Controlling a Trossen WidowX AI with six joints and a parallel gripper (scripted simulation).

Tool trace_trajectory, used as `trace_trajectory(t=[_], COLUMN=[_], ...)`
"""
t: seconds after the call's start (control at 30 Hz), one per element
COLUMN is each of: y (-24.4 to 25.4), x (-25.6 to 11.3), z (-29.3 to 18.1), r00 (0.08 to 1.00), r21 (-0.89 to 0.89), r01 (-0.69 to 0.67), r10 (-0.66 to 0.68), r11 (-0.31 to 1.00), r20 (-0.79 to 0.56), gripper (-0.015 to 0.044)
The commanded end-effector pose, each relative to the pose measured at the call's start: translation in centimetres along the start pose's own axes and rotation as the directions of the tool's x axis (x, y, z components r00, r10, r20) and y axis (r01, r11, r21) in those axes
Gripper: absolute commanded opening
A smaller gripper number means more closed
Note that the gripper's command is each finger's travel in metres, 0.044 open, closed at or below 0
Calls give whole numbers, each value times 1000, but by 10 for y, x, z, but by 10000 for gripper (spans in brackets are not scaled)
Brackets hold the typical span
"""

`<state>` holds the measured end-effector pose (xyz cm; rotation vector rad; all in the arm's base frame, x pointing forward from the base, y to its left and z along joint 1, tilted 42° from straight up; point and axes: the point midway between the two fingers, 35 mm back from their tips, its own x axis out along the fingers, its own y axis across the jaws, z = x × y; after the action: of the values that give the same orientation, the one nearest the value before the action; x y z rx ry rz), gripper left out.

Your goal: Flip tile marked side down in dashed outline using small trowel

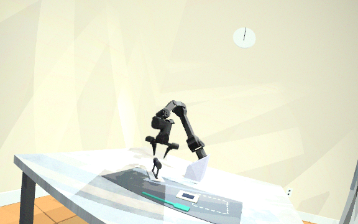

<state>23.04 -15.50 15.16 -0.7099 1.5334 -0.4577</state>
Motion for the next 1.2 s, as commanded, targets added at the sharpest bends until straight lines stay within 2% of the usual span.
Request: trace_trajectory(t=[0.0, 0.27, 0.5, 1.17], y=[-1, -1, -1, -1], x=[0, 0, 1, 33], z=[0, 0, 0, 1], r00=[1000, 1000, 1000, 1000], r21=[-142, -386, -391, -389], r01=[4, 4, 4, 3], r10=[-4, -5, -5, -4], r11=[990, 923, 920, 921], r20=[-1, -1, -1, -3], gripper=[270, 270, 270, 270])
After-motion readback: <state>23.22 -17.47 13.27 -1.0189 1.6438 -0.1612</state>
